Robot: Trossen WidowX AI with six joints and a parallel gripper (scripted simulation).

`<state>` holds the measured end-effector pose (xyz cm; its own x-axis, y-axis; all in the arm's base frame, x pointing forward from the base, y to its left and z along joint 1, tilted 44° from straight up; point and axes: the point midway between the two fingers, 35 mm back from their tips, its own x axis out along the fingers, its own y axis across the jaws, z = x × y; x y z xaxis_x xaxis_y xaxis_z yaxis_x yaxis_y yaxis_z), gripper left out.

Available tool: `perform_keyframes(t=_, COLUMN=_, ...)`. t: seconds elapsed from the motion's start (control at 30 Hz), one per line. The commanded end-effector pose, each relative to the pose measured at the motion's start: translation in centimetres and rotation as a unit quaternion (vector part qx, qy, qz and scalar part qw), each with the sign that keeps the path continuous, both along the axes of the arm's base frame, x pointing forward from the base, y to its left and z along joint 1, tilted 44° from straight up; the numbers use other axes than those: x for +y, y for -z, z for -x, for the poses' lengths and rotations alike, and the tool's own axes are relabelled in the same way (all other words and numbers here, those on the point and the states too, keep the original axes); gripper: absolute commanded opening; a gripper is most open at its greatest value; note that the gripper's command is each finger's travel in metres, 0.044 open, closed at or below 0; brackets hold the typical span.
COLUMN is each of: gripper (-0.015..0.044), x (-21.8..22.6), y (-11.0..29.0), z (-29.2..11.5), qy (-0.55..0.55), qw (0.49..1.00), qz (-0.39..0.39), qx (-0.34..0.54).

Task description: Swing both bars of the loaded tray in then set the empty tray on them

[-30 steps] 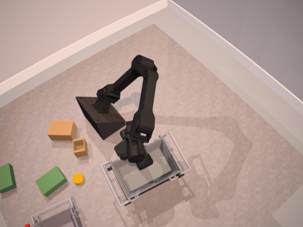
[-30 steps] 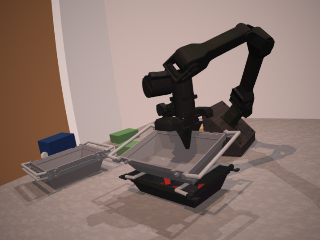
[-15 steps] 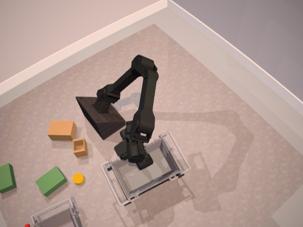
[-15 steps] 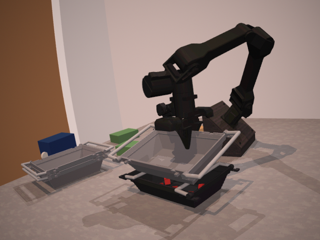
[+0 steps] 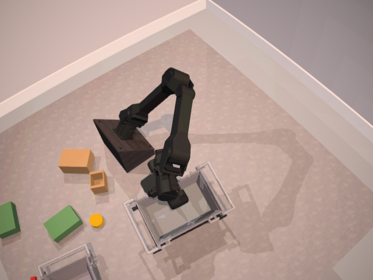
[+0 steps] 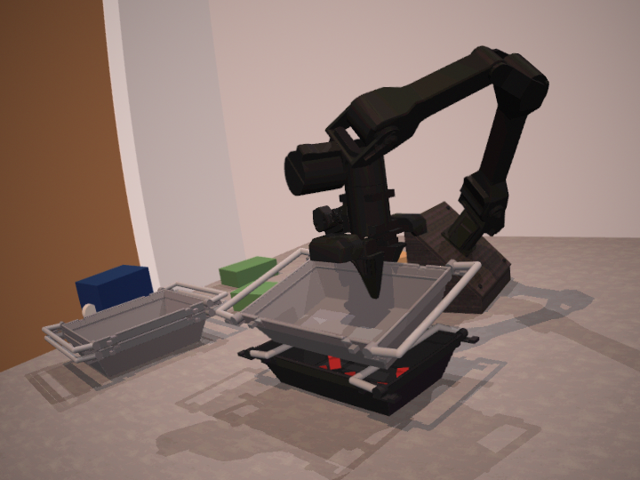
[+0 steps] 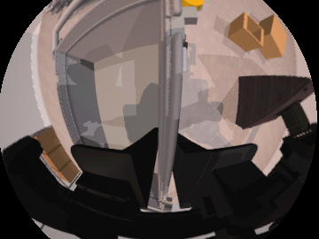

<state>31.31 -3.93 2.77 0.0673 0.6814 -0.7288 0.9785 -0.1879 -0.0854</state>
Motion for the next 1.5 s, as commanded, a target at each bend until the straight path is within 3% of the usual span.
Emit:
perform_keyframes(t=0.0, gripper=0.0, x=0.28, y=0.22, z=0.2, qy=-0.002, qw=1.0, qz=0.0, qx=0.004)
perform_keyframes(t=1.47, gripper=0.0, x=1.09, y=0.88, z=0.8, qy=-0.008, qw=1.0, qz=-0.001, qx=0.013)
